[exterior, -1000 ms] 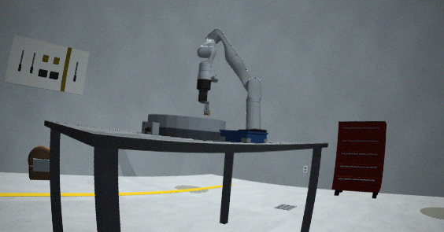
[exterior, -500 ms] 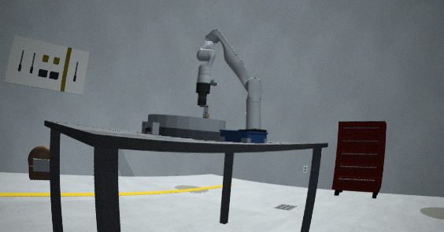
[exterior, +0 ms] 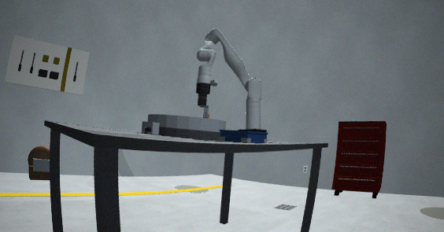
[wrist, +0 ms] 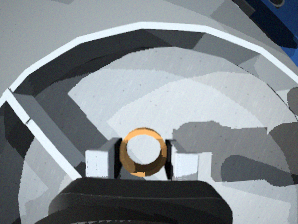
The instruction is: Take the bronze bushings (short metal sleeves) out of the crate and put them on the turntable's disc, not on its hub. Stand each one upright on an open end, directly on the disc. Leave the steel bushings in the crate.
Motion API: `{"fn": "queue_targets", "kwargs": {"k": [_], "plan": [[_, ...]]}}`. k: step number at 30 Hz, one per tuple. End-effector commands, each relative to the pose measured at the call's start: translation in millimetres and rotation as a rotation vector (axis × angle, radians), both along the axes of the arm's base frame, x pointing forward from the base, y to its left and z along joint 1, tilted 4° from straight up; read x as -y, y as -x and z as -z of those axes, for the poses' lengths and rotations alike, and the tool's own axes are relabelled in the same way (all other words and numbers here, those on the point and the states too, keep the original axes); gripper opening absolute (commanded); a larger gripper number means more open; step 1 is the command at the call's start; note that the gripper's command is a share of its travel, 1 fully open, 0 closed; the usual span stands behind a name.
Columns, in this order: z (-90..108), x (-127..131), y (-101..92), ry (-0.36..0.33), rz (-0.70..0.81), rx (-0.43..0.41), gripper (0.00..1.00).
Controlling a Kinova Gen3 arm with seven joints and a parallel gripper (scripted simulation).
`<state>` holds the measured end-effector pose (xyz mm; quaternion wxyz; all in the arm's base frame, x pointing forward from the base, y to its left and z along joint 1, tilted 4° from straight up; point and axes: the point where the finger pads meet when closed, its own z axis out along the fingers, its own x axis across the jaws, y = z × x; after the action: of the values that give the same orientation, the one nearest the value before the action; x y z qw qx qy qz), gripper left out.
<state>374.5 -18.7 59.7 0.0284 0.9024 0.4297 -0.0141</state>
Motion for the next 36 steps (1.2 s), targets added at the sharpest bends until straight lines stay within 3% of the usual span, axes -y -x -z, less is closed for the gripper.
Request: {"fn": "queue_targets", "kwargs": {"k": [1, 36], "plan": [[1.4, -1.2, -0.6, -0.001, 0.004, 0.002, 0.0], [4.3, -2.8, -0.2, -0.001, 0.004, 0.002, 0.0]]}}
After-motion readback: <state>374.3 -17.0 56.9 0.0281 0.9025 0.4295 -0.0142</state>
